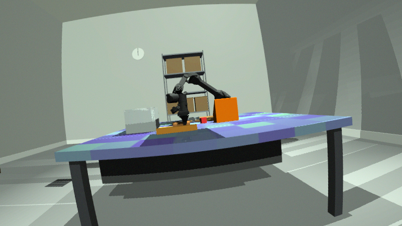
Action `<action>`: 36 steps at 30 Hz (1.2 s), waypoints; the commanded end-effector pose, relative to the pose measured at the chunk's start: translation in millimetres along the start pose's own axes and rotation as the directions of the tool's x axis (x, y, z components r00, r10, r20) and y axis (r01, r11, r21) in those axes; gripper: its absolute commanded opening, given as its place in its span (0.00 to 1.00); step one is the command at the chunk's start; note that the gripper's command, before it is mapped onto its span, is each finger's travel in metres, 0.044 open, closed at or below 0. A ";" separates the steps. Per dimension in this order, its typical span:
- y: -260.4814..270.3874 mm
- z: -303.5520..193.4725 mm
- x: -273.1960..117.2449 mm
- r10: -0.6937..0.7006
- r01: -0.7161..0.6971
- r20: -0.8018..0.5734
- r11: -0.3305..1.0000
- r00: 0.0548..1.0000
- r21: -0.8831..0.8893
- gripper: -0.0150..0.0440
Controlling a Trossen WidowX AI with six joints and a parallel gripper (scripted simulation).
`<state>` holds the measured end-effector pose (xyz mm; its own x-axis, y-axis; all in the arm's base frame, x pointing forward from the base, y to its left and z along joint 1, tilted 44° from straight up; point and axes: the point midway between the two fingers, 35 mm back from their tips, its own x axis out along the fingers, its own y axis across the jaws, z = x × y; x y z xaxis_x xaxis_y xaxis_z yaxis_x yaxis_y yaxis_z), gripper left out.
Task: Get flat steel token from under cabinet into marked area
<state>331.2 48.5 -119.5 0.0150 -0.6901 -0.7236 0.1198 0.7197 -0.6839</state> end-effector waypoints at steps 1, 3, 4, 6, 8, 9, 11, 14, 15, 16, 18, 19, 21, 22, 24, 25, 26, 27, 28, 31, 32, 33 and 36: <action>-0.6 7.0 -0.3 0.000 0.000 0.005 1.000 1.000 0.004 0.25; -0.6 9.3 -0.3 0.000 0.000 0.005 1.000 1.000 0.004 0.25; -0.6 10.4 -0.3 0.000 0.000 0.005 1.000 1.000 0.004 0.25; -0.6 12.6 -0.3 0.000 0.000 0.005 1.000 1.000 0.005 0.25; -0.6 14.7 -0.3 0.000 0.000 0.006 1.000 1.000 0.005 0.25; -0.6 15.8 -0.4 0.000 0.000 0.006 1.000 1.000 0.005 0.25; -0.7 17.9 -0.4 0.000 0.000 0.006 1.000 1.000 0.005 0.25; -0.7 21.1 -0.4 0.000 0.000 0.006 1.000 1.000 0.005 0.25; -0.7 22.2 -0.4 0.000 0.000 0.006 1.000 1.000 0.005 0.25; -0.7 23.2 -0.4 0.000 0.000 0.006 1.000 1.000 0.005 0.25; -0.8 25.4 -0.5 0.000 0.000 0.006 1.000 1.000 0.005 0.25; -0.8 26.4 -0.5 0.000 0.000 0.006 1.000 1.000 0.005 0.25; -0.8 28.5 -0.5 -0.001 0.000 0.006 1.000 1.000 0.005 0.25; -0.8 29.5 -0.5 -0.001 0.000 0.006 1.000 1.000 0.005 0.25; -0.9 31.5 -0.5 -0.001 0.001 0.006 1.000 1.000 0.005 0.25; -0.9 32.5 -0.5 -0.001 0.001 0.006 1.000 1.000 0.005 0.25; -0.9 33.6 -0.6 -0.001 0.001 0.006 1.000 1.000 0.005 0.25; -0.9 34.6 -0.6 -0.001 0.001 0.006 1.000 1.000 0.005 0.25; -0.9 35.6 -0.6 -0.001 0.001 0.006 1.000 1.000 0.005 0.25; -1.0 38.6 -0.6 -0.001 0.001 0.006 1.000 1.000 0.005 0.25; -1.0 39.7 -0.6 -0.001 0.001 0.006 1.000 1.000 0.005 0.25; -1.1 40.7 -0.6 -0.001 0.001 0.007 1.000 1.000 0.005 0.25; -1.2 43.6 -0.7 -0.001 0.001 0.007 1.000 1.000 0.006 0.25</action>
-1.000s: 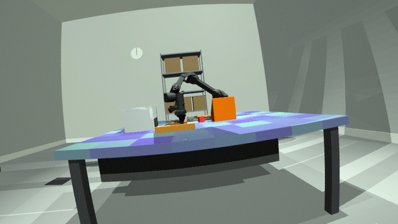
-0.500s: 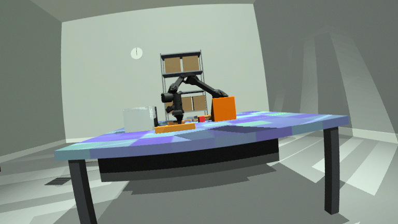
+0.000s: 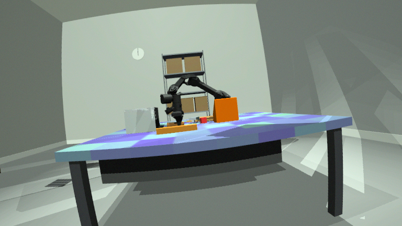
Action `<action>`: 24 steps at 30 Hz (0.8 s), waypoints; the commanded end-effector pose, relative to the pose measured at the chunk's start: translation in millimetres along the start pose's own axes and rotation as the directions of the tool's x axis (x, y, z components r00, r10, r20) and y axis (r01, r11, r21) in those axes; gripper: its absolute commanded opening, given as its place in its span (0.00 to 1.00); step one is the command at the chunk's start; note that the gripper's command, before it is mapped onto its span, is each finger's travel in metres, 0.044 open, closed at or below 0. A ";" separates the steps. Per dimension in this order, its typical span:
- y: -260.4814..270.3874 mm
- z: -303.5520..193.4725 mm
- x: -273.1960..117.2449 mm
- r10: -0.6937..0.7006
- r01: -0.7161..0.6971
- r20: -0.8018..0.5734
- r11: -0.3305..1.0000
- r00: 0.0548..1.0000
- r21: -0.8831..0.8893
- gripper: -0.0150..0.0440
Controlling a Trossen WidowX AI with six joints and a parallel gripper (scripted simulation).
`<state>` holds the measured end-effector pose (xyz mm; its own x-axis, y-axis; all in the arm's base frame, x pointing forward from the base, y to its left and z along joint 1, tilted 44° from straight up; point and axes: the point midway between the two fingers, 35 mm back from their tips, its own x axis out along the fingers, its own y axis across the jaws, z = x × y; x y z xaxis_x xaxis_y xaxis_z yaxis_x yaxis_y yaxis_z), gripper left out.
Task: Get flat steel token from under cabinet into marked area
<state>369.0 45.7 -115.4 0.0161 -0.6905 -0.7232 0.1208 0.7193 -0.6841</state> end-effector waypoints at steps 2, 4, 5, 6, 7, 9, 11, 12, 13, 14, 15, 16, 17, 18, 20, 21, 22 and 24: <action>-0.9 7.5 -0.3 0.000 0.000 0.005 1.000 1.000 0.005 0.25; -1.0 9.4 -0.3 0.000 0.000 0.006 1.000 1.000 0.005 0.25; -1.1 10.4 -0.3 0.000 0.000 0.006 1.000 1.000 0.005 0.25; -1.1 11.3 -0.3 0.000 0.000 0.006 1.000 1.000 0.005 0.25; -1.1 12.3 -0.3 0.000 0.000 0.006 1.000 1.000 0.005 0.25; -1.2 14.3 -0.4 0.000 0.000 0.006 1.000 1.000 0.005 0.25; -1.3 16.2 -0.4 0.000 0.000 0.006 1.000 1.000 0.005 0.25; -1.4 17.2 -0.4 0.000 0.000 0.006 1.000 1.000 0.005 0.25; -1.4 18.1 -0.4 0.000 0.000 0.006 1.000 1.000 0.005 0.25; -1.5 19.0 -0.4 0.000 0.000 0.006 1.000 1.000 0.005 0.25; -1.5 20.0 -0.4 0.000 0.000 0.006 1.000 1.000 0.005 0.25; -1.6 20.9 -0.4 0.000 0.000 0.006 1.000 1.000 0.005 0.25; -1.6 21.8 -0.5 0.000 0.000 0.006 1.000 1.000 0.005 0.25; -1.7 22.8 -0.5 0.000 0.000 0.006 1.000 1.000 0.005 0.25; -1.8 24.6 -0.5 0.000 0.000 0.006 1.000 1.000 0.005 0.25; -1.9 25.6 -0.5 0.000 0.000 0.006 1.000 1.000 0.005 0.25; -2.0 26.5 -0.5 0.000 0.000 0.006 1.000 1.000 0.005 0.25; -2.1 28.4 -0.5 -0.001 0.000 0.006 1.000 1.000 0.005 0.25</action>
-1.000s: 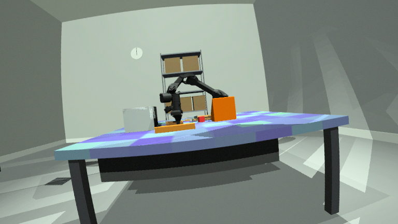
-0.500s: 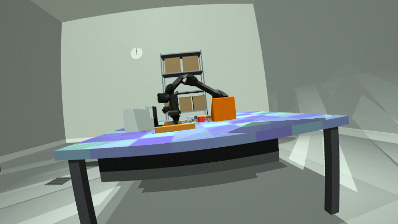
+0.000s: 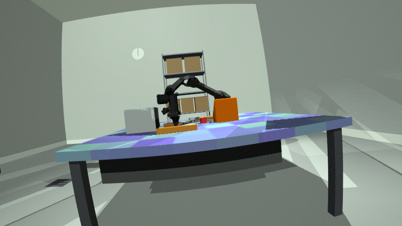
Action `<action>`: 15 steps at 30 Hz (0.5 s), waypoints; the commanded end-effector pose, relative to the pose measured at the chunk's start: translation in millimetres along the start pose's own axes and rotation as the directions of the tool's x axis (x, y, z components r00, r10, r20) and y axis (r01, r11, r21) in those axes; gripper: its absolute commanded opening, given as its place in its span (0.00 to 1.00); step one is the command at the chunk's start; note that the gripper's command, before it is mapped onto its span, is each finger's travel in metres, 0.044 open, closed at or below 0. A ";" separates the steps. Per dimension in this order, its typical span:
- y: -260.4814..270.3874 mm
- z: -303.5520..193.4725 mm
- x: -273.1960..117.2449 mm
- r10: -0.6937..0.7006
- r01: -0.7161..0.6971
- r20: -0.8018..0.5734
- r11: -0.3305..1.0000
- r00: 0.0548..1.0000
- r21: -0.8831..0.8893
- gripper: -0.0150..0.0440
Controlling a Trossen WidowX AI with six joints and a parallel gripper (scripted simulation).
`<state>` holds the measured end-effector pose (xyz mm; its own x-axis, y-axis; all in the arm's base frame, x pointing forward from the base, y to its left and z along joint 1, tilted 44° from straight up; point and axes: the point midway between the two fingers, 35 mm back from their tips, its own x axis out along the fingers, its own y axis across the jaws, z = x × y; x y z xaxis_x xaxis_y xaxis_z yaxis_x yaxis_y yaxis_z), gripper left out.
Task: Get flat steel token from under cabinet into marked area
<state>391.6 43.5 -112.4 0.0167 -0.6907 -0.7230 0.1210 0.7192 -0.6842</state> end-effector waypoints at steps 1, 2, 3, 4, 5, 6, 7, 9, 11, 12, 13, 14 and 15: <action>-1.3 6.4 -0.2 0.000 0.000 0.006 1.000 1.000 0.005 0.25; -1.4 7.3 -0.2 0.000 0.000 0.006 1.000 1.000 0.005 0.25; -1.5 8.2 -0.2 0.000 0.000 0.006 1.000 1.000 0.005 0.25; -1.6 9.2 -0.2 0.000 0.000 0.006 1.000 1.000 0.005 0.25; -1.7 10.1 -0.2 0.000 0.000 0.006 1.000 1.000 0.005 0.25; -1.8 11.0 -0.2 0.000 0.000 0.006 1.000 1.000 0.005 0.25; -1.9 12.0 -0.3 0.000 0.000 0.006 1.000 1.000 0.005 0.25; -2.1 13.8 -0.3 0.000 0.000 0.006 1.000 1.000 0.005 0.25; -2.3 15.6 -0.2 -0.001 0.000 0.006 1.000 1.000 0.006 0.25; -2.4 16.5 -0.2 -0.001 0.001 0.006 1.000 1.000 0.006 0.25; -2.5 17.5 -0.2 -0.001 0.001 0.006 1.000 1.000 0.006 0.25; -2.7 18.4 -0.2 -0.001 0.001 0.006 1.000 1.000 0.006 0.25; -2.8 19.1 -0.2 -0.001 0.001 0.006 1.000 1.000 0.006 0.25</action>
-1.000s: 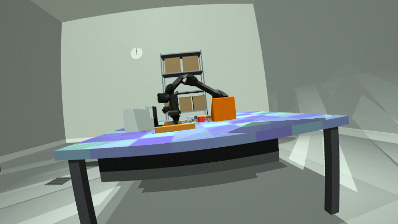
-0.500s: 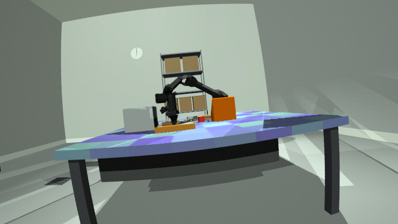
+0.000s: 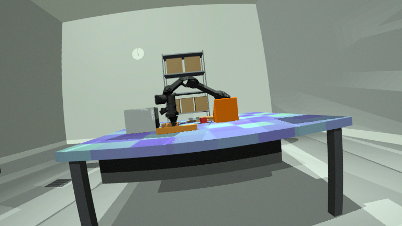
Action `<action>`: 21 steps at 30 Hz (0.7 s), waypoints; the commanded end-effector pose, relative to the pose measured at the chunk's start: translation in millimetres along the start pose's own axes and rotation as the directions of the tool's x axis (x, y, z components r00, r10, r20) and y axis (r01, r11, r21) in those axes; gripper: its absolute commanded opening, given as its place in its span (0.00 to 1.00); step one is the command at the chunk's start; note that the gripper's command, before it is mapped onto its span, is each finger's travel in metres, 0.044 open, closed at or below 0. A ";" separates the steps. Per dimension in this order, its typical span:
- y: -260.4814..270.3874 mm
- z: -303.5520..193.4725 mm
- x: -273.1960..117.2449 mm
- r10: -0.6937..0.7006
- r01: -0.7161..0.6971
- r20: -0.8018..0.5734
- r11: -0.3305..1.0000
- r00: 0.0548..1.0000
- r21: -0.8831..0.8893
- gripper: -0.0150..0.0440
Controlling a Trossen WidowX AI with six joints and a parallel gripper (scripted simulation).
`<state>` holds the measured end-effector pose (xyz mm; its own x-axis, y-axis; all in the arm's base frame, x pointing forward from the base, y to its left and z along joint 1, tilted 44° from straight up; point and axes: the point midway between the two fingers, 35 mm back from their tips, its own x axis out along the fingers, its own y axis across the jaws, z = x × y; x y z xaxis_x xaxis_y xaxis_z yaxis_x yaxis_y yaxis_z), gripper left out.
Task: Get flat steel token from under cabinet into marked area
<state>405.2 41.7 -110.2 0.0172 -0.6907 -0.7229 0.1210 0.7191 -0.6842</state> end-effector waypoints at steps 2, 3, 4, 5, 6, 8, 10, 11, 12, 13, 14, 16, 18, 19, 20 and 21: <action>-1.7 5.8 0.5 -0.001 0.001 0.006 1.000 1.000 0.006 0.25; -2.0 5.8 0.6 -0.001 0.001 0.006 1.000 1.000 0.006 0.25; -2.5 5.8 0.7 -0.001 0.001 0.006 1.000 1.000 0.006 0.25; -3.2 5.8 0.8 -0.001 0.001 0.006 1.000 1.000 0.006 0.25; -4.1 5.8 0.8 -0.001 0.001 0.006 1.000 1.000 0.006 0.25; -6.8 5.9 0.8 -0.001 0.001 0.006 1.000 1.000 0.006 0.25; -10.0 6.0 0.7 -0.001 0.001 0.006 1.000 1.000 0.006 0.25; -11.1 6.0 0.7 -0.001 0.001 0.006 1.000 1.000 0.006 0.25; -12.1 6.0 0.7 -0.001 0.001 0.006 1.000 1.000 0.005 0.25; -13.1 6.0 0.7 -0.001 0.001 0.005 1.000 1.000 0.005 0.25; -14.3 6.0 0.7 -0.001 0.001 0.005 1.000 1.000 0.005 0.25; -16.9 5.9 0.8 -0.001 0.001 0.005 1.000 1.000 0.005 0.25; -19.6 5.8 0.9 -0.002 0.002 0.005 1.000 1.000 0.005 0.25; -20.9 5.8 0.9 -0.002 0.002 0.005 1.000 1.000 0.005 0.25; -22.2 5.8 0.9 -0.002 0.002 0.005 1.000 1.000 0.005 0.25; -23.4 5.8 0.9 -0.002 0.002 0.005 1.000 1.000 0.005 0.25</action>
<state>407.5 29.5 -98.2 0.0189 -0.6850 -0.7283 0.1215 0.7246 -0.6784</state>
